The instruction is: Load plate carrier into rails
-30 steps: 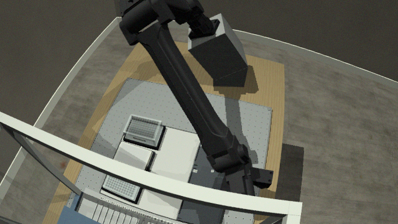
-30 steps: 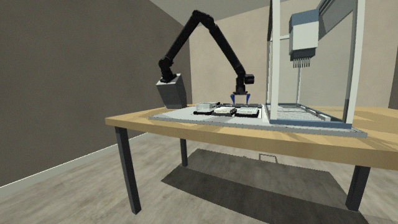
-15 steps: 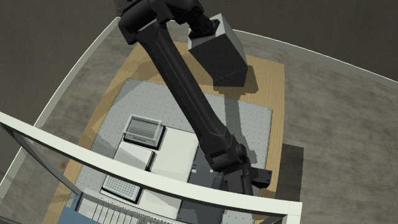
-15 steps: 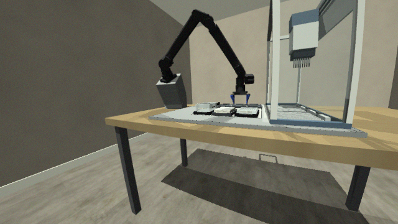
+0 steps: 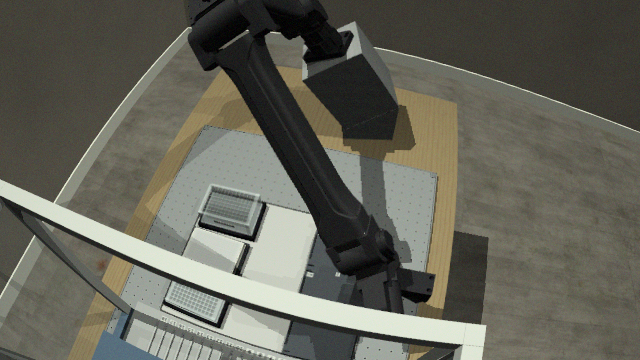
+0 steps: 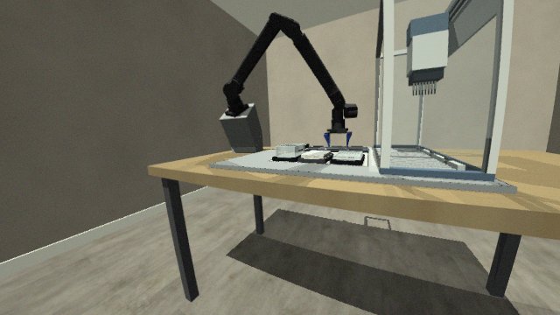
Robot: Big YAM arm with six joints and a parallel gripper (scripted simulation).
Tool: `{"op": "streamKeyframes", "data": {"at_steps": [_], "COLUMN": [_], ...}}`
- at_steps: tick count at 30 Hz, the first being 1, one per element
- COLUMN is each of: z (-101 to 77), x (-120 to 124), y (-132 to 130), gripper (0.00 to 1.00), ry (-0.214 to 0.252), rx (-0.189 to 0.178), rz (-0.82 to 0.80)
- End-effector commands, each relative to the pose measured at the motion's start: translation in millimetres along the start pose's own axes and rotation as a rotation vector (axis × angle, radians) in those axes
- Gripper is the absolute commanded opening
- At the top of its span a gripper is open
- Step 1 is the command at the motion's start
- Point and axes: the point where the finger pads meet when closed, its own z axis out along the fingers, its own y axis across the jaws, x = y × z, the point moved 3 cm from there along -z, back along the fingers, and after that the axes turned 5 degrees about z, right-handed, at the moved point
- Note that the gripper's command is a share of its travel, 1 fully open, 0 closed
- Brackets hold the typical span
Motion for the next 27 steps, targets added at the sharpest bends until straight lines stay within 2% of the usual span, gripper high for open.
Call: {"op": "streamKeyframes", "data": {"at_steps": [1, 14, 15, 23, 27], "z": [0.4, -3.0, -11.4, -11.4, -2.8], "x": [24.8, 30.0, -14.8, -25.4, -13.7], "y": [-11.4, -14.9, -10.0, -8.6, -13.5], "gripper": [1.0, 1.0, 1.0, 1.0, 1.0], "ry": [0.016, 0.013, 0.011, 0.007, 0.011], "rx": [0.002, 0.009, 0.012, 0.011, 0.001], "rz": [0.019, 0.034, -0.049, -0.027, 0.0]}}
